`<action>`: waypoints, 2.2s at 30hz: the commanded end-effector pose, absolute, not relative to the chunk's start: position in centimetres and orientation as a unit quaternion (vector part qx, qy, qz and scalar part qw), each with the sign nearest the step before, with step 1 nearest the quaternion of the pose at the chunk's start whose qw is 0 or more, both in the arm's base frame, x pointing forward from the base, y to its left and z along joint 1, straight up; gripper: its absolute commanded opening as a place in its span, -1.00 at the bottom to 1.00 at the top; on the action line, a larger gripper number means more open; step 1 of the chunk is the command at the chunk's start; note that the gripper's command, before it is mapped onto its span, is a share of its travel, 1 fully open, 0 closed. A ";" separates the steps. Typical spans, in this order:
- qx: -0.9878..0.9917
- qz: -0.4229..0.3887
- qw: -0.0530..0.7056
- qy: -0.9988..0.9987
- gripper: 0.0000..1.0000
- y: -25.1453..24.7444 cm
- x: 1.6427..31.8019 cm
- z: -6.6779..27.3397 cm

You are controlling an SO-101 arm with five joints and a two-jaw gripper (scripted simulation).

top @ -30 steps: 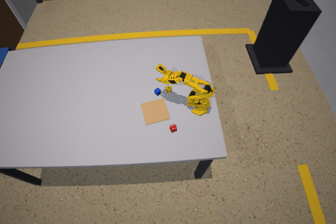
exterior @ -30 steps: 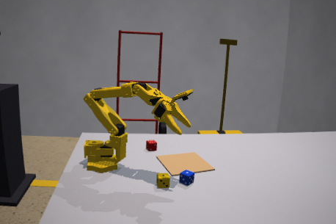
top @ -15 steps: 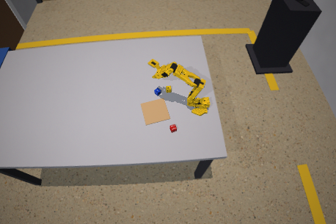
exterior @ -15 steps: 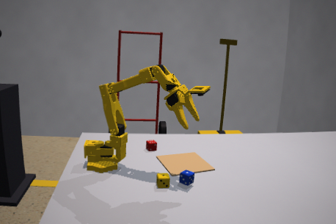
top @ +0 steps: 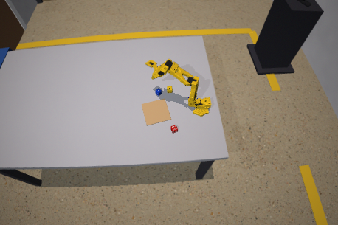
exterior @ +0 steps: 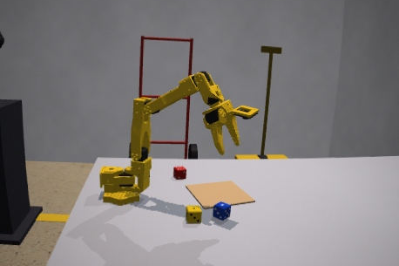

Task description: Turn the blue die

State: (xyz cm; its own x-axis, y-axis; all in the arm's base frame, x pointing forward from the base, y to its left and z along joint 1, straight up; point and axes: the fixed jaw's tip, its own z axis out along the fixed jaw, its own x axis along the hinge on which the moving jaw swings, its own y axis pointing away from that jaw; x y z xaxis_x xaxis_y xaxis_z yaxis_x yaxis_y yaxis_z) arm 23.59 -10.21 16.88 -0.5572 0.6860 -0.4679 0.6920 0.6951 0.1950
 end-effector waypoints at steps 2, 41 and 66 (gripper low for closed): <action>0.389 -0.002 0.304 0.870 -0.30 -10.0 23.6 19.0; 0.407 0.000 0.059 0.911 -0.30 -10.3 24.2 7.3; 0.402 0.000 0.069 0.913 -0.30 -9.9 24.2 8.2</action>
State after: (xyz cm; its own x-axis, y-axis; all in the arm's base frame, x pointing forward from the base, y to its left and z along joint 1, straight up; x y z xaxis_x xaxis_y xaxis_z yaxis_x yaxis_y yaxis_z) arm 23.29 -9.71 5.64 -0.6744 0.7381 -0.0186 0.7382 0.6746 0.0070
